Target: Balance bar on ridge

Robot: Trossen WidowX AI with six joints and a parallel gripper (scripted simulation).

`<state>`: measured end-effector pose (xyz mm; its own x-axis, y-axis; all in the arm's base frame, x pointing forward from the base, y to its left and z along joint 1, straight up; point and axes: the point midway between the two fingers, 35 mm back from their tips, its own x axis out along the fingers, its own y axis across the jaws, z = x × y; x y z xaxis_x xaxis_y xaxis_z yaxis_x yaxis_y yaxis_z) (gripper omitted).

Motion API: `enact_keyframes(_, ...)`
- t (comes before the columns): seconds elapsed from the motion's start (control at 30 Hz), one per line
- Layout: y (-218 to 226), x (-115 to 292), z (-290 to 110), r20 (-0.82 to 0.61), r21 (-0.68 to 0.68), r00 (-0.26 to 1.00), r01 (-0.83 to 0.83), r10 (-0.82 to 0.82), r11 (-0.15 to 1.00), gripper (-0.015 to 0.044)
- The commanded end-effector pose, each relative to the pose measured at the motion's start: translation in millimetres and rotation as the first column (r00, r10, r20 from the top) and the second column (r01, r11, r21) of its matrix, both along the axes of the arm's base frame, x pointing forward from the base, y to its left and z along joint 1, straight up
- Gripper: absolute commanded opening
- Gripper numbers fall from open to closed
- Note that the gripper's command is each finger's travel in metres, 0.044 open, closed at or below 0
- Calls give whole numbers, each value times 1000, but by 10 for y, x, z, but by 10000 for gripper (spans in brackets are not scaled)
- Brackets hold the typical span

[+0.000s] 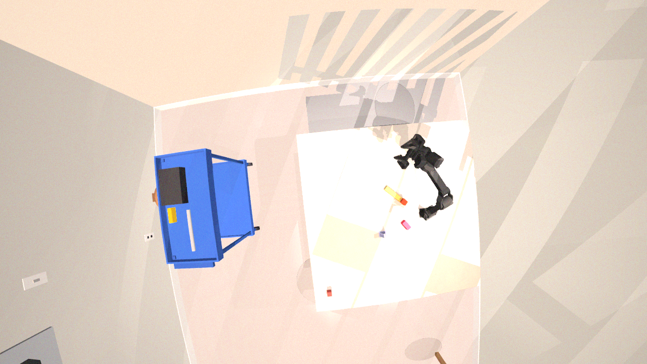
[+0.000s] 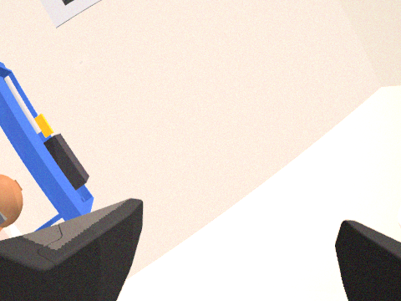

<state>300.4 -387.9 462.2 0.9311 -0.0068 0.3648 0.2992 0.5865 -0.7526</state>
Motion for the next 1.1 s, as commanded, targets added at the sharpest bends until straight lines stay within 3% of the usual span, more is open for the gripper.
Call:
enact_keyframes(0.0,-31,101,-78,-13,137,1000,7,-5,991,315)
enact_keyframes(0.27,-69,321,-312,-66,403,998,43,-18,914,315)
enact_keyframes(0.57,-27,526,-701,-166,643,986,130,-29,754,315)
enact_keyframes(1.07,304,667,-1545,-409,837,912,376,-2,398,315)
